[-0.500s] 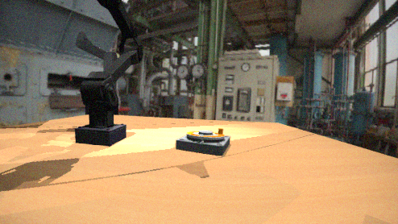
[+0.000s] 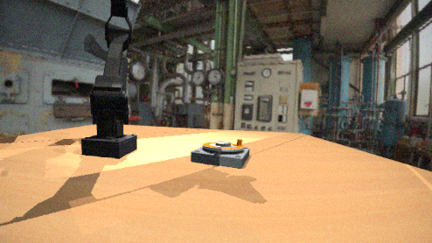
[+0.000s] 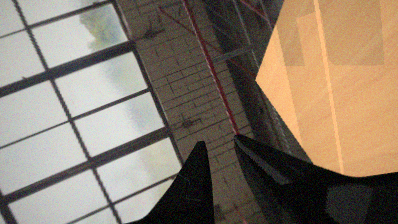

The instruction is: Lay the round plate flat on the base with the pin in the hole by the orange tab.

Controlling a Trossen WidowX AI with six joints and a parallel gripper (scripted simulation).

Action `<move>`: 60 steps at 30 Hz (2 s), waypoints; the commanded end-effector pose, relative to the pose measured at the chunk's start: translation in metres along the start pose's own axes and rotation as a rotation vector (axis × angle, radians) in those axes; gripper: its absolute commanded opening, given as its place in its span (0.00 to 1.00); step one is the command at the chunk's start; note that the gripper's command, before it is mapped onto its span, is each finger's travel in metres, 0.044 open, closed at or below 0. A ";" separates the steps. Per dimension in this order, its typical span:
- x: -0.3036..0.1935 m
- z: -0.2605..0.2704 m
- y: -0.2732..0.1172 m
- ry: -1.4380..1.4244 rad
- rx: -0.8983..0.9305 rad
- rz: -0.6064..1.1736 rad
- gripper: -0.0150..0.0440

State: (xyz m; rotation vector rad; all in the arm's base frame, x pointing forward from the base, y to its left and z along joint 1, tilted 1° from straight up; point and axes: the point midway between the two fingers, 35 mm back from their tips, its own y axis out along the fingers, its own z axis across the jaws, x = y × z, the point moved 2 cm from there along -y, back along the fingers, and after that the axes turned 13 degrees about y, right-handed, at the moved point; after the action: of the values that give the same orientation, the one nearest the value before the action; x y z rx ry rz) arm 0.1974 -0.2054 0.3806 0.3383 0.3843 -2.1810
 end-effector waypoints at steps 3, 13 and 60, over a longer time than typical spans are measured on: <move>-0.032 -0.049 0.041 -0.239 -0.247 0.099 0.25; -0.116 -0.177 0.070 -0.829 -0.680 0.447 0.25; -0.187 -0.424 -0.012 -2.011 -1.100 1.374 0.25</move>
State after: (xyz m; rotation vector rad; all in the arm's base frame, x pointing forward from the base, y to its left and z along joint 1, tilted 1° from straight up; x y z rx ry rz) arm 0.3358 0.1054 0.0635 -1.5674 0.0069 -0.0505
